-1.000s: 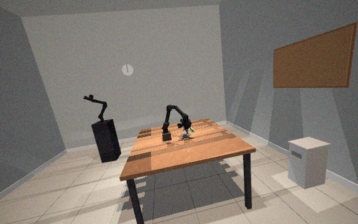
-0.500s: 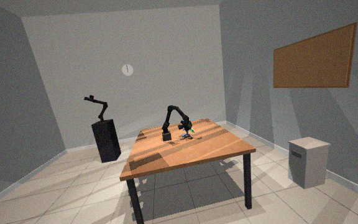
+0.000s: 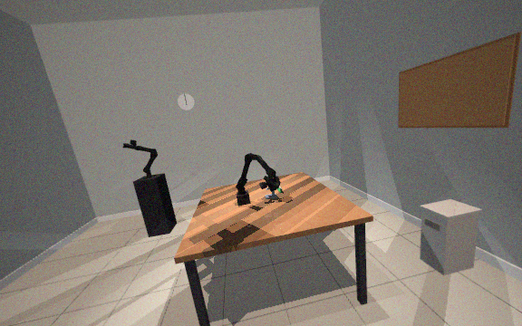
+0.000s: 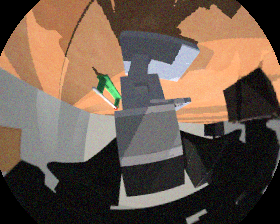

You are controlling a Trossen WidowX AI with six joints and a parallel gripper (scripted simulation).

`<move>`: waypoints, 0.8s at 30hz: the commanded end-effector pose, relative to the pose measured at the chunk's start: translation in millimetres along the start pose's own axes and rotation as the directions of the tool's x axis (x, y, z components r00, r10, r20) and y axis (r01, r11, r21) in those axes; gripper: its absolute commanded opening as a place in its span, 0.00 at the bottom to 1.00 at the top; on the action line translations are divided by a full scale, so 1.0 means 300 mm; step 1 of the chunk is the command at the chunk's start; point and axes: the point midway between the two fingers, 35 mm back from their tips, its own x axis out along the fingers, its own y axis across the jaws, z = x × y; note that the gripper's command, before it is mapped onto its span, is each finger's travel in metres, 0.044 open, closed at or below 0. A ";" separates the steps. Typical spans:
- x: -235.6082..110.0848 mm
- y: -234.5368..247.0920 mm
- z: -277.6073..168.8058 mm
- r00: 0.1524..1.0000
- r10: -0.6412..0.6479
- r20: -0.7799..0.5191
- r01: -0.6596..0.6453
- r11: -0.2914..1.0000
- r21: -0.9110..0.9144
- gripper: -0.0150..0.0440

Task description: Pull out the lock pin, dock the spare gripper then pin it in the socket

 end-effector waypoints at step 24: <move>-0.015 0.000 -0.026 1.000 0.000 0.000 0.000 1.000 0.000 1.00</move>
